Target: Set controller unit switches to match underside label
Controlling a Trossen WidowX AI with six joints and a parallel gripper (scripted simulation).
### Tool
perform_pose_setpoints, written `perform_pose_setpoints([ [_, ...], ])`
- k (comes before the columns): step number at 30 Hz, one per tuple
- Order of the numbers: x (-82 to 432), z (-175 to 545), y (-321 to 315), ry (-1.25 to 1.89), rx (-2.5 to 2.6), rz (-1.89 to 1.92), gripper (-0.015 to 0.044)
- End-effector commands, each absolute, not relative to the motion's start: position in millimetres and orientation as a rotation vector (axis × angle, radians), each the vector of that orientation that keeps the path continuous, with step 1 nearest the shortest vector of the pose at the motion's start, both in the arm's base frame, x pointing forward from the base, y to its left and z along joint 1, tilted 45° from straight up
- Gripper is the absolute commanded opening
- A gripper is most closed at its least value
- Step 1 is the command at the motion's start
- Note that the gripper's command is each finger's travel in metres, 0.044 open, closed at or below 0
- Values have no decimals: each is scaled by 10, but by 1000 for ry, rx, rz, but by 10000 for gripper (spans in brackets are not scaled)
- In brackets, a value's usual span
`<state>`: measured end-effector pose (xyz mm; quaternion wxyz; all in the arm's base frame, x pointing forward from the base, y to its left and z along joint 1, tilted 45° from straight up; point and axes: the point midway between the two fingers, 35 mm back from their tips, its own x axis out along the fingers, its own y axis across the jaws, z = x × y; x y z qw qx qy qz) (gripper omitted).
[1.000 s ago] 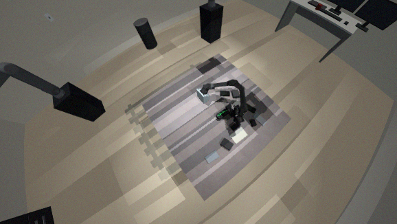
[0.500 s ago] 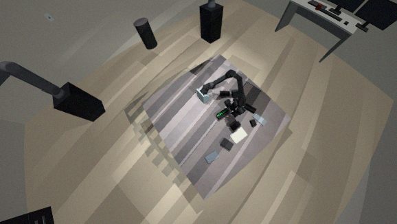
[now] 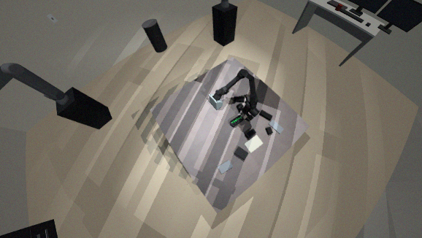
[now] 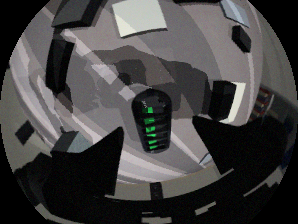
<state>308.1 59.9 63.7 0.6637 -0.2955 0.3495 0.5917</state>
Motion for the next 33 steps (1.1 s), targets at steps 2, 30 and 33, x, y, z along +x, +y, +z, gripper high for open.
perform_pose_setpoints([
  [2,3066,564,650,800,-667,1336,440],
  [30,3087,271,976,801,-669,1341,440],
  [33,3086,264,983,801,-669,1341,414],
])
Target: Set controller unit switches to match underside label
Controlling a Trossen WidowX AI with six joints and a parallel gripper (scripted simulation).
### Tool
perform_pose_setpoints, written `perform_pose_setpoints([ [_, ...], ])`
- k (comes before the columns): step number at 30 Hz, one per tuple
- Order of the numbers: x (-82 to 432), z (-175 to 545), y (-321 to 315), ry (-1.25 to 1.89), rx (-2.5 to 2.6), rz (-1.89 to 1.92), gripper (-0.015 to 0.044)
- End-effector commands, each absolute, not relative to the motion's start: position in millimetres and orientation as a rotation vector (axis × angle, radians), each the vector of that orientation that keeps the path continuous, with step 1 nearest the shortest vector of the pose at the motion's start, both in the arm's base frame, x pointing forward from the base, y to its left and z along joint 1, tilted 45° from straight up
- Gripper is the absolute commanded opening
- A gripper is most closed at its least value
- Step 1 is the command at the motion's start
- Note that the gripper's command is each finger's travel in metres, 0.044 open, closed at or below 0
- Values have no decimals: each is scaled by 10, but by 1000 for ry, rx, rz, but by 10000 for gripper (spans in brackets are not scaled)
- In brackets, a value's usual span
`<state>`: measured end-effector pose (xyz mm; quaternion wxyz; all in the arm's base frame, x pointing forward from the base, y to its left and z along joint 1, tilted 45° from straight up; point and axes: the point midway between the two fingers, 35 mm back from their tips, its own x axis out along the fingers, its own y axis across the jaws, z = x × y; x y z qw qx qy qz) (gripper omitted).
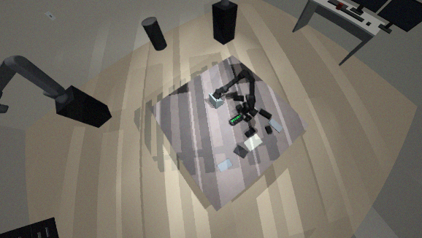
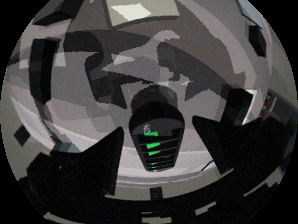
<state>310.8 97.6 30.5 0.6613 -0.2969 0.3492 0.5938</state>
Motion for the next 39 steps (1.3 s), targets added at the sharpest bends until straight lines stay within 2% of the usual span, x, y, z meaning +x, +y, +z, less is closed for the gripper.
perform_pose_setpoints([
  [1,3086,264,983,801,-669,1341,387],
  [2,3086,264,983,801,-669,1341,361],
  [8,3086,264,983,801,-669,1341,326],
  [39,3074,307,868,790,-659,1344,336],
])
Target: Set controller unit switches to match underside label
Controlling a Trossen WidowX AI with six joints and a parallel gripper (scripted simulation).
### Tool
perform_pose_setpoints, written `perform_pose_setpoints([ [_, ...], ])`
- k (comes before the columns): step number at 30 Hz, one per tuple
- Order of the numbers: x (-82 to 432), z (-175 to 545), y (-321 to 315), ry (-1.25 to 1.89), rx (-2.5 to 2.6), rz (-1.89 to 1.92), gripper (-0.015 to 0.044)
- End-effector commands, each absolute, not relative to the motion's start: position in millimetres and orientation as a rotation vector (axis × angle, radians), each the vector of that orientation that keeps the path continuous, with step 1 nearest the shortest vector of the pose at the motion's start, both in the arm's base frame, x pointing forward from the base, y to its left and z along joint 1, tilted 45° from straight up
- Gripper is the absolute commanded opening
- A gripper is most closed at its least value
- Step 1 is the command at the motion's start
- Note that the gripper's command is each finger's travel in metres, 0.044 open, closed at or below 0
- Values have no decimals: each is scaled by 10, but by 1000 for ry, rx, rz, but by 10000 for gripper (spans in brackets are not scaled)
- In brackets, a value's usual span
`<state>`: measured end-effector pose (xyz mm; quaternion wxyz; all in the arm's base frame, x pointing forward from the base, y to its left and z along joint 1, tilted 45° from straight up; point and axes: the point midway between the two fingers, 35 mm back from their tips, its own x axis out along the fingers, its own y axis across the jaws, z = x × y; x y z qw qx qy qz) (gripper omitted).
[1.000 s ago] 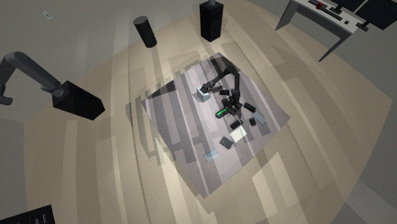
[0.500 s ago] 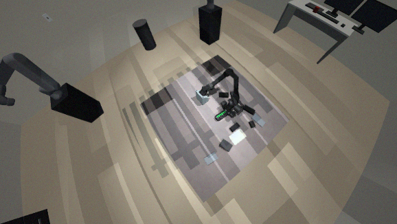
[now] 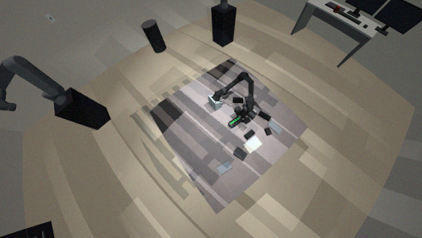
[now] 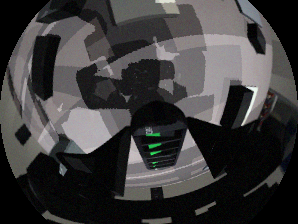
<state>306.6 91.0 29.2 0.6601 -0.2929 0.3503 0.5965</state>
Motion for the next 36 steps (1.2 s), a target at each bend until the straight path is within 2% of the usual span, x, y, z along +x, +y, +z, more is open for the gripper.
perform_pose_setpoints([
  [1,3073,312,859,789,-658,1345,336],
  [36,3044,372,600,742,-616,1358,336],
])
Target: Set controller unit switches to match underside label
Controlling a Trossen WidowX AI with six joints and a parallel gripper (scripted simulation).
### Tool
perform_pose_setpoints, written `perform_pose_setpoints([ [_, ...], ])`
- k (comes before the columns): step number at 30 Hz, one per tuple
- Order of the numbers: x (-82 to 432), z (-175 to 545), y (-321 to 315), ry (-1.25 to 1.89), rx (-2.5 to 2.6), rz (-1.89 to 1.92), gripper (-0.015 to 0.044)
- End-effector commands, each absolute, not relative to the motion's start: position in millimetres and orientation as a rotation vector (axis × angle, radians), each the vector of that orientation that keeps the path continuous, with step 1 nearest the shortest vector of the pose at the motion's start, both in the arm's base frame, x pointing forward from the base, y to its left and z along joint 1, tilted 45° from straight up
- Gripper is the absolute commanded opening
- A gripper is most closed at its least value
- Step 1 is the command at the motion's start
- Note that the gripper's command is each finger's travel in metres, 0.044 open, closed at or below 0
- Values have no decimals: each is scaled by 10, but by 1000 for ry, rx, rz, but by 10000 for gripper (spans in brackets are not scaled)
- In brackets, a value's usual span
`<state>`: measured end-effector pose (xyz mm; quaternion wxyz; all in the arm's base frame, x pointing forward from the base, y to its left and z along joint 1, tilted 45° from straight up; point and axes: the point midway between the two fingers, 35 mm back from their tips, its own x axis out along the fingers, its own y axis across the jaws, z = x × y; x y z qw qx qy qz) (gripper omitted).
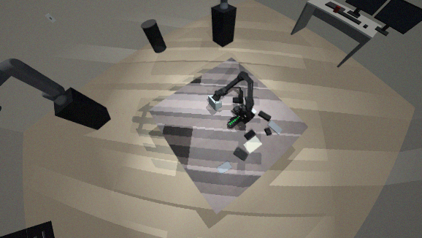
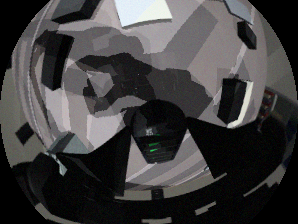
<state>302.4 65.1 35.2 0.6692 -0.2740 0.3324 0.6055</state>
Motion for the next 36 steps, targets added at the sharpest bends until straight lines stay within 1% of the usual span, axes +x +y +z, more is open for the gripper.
perform_pose_setpoints([
  [1,3044,373,592,740,-614,1359,336],
  [36,3008,379,294,684,-564,1373,336],
])
